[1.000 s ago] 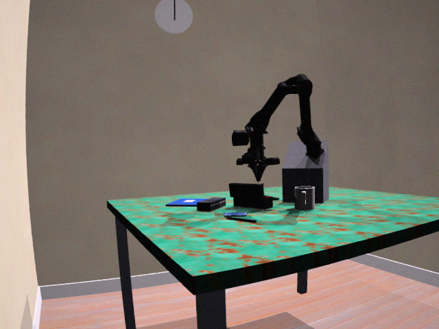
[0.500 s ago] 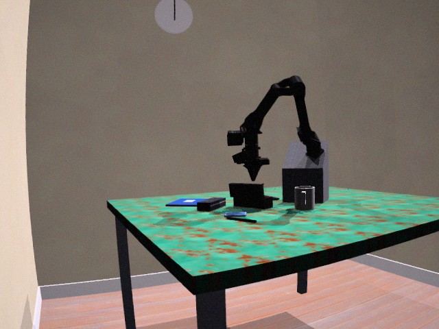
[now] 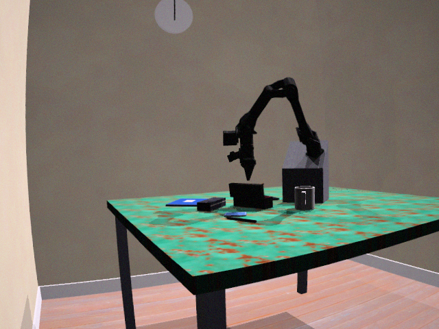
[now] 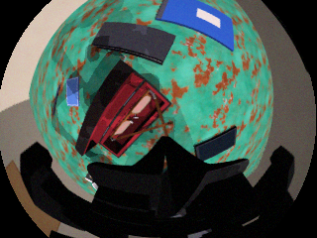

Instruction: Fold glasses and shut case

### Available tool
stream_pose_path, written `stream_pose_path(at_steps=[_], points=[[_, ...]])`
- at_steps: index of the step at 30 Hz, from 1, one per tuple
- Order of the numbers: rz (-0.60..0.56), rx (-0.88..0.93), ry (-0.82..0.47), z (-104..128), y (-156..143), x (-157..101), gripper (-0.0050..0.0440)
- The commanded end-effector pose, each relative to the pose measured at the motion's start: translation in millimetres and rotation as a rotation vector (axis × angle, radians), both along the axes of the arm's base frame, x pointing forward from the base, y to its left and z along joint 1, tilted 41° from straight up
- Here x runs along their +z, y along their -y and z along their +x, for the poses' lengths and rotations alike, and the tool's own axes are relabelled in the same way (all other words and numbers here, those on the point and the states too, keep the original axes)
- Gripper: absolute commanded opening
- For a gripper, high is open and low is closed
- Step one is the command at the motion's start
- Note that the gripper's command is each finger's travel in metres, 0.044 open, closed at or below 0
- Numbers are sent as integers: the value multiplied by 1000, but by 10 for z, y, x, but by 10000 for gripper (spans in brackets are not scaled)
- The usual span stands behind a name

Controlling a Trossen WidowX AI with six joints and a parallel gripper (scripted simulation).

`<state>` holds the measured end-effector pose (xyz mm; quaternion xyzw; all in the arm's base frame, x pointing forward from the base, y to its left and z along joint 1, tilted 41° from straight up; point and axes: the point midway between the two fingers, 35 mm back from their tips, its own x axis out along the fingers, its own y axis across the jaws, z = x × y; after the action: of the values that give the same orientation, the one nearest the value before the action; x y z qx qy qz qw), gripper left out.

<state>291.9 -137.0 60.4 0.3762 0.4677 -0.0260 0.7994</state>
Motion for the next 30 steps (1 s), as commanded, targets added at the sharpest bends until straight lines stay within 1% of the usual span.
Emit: stream_pose_path(at_steps=[1, 14, 16, 22, 30], points=[[74, -92, -38, 10, 85, -37, 0], [334, -438, -166, 9, 388, -142, 0], [334, -438, -166, 9, 388, -142, 0], [453, -592, -223, -2, 525, -196, 0], [466, -609, -230, -4, 541, -202, 0]])
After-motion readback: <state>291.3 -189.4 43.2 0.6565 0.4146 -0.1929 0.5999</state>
